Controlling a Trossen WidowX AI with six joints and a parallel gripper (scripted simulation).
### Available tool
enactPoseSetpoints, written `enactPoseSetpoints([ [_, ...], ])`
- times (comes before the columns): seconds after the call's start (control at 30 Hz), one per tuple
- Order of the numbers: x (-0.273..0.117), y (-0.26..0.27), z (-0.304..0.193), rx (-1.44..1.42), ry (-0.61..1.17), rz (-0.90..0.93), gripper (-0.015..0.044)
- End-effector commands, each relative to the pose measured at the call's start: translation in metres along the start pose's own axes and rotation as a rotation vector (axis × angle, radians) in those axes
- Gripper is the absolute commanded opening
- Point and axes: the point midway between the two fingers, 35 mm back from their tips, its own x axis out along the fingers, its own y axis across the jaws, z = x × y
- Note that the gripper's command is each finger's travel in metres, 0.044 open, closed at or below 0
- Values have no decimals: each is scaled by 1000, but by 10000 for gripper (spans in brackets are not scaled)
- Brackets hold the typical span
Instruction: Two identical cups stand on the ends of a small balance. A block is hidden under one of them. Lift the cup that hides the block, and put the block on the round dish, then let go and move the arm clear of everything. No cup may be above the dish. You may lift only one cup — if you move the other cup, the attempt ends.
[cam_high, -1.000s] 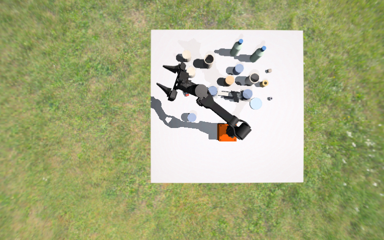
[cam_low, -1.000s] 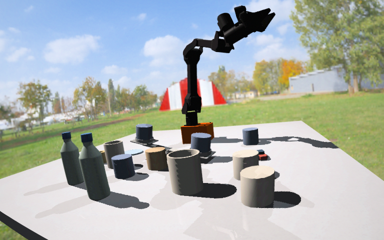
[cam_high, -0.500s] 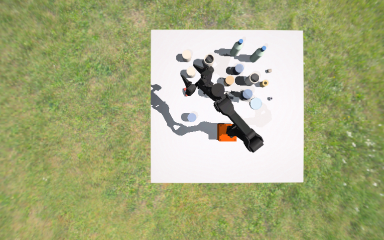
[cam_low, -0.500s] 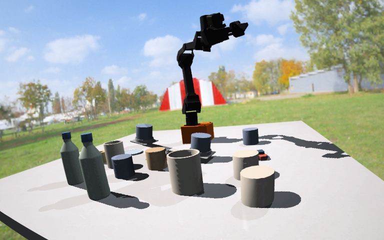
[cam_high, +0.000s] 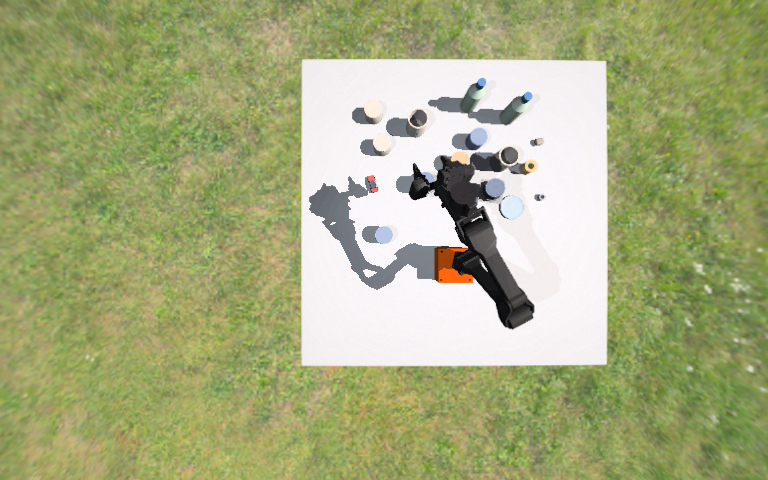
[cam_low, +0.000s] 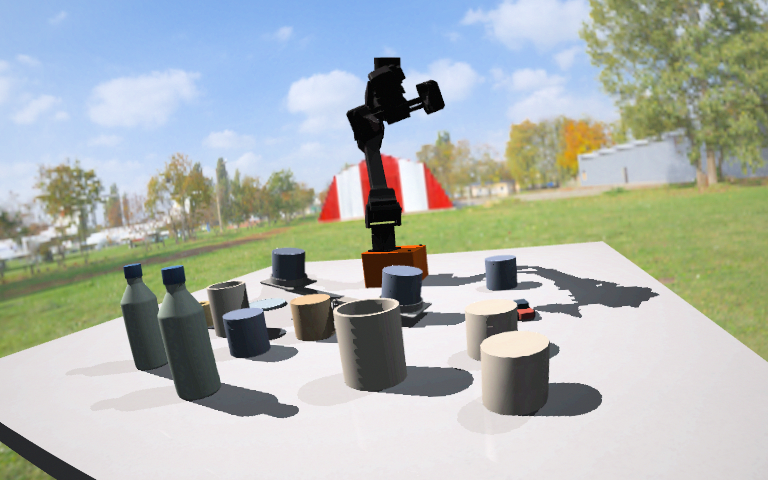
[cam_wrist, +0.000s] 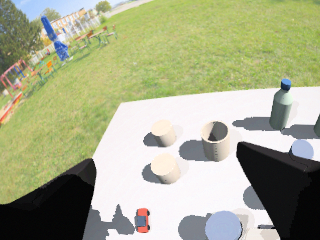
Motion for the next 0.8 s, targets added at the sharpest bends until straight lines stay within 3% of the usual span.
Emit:
enactPoseSetpoints([
  [0.0, -21, -33, -26, 7, 63, -124, 440],
  [0.47, -103, -126, -129, 37, 304, -531, 440],
  [0.77, -103, -127, -132, 0, 350, -538, 440],
])
